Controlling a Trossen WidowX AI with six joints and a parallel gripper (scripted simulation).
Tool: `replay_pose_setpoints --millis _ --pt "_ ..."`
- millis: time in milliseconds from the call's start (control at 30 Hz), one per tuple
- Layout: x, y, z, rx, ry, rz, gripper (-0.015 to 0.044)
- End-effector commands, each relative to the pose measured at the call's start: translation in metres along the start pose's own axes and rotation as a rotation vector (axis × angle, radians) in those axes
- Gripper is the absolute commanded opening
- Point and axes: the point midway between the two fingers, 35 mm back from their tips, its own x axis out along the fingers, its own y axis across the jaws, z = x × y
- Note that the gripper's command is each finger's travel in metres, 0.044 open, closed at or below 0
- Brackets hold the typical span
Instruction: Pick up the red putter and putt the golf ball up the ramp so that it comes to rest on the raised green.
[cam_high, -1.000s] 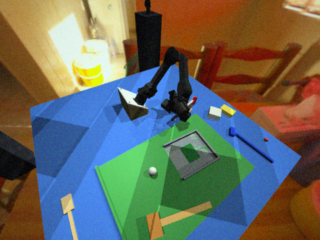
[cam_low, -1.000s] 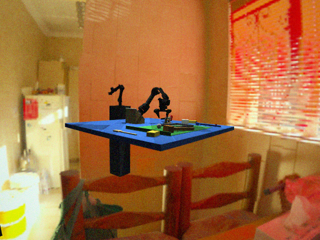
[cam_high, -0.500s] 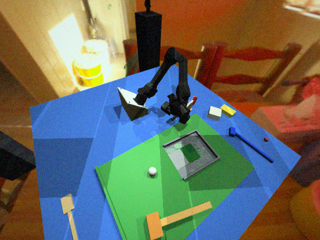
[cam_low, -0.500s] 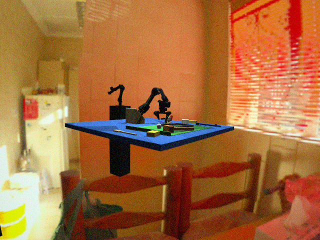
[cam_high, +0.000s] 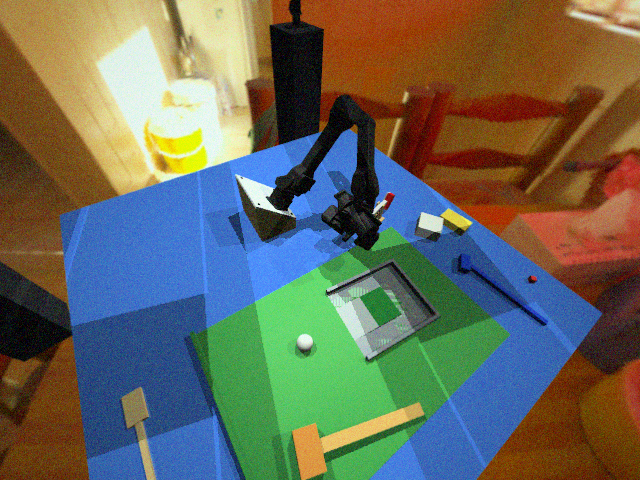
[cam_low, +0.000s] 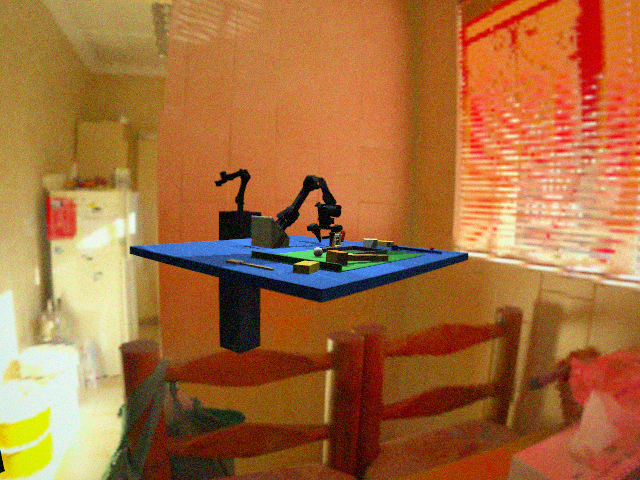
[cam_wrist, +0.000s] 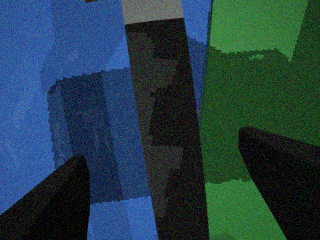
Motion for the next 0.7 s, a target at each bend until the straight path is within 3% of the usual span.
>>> replay_pose_setpoints --millis 0,200,433,667 --pt "0.0 0.0 0.0 -0.001 0.0 0.0 0.0204" --pt "0.0 0.0 0.0 -0.001 0.0 0.0 0.0046" --pt "0.0 0.0 0.0 -0.001 0.0 0.0 0.0" --pt "-0.02 -0.003 0.002 0.0 0.012 0.0 0.0"
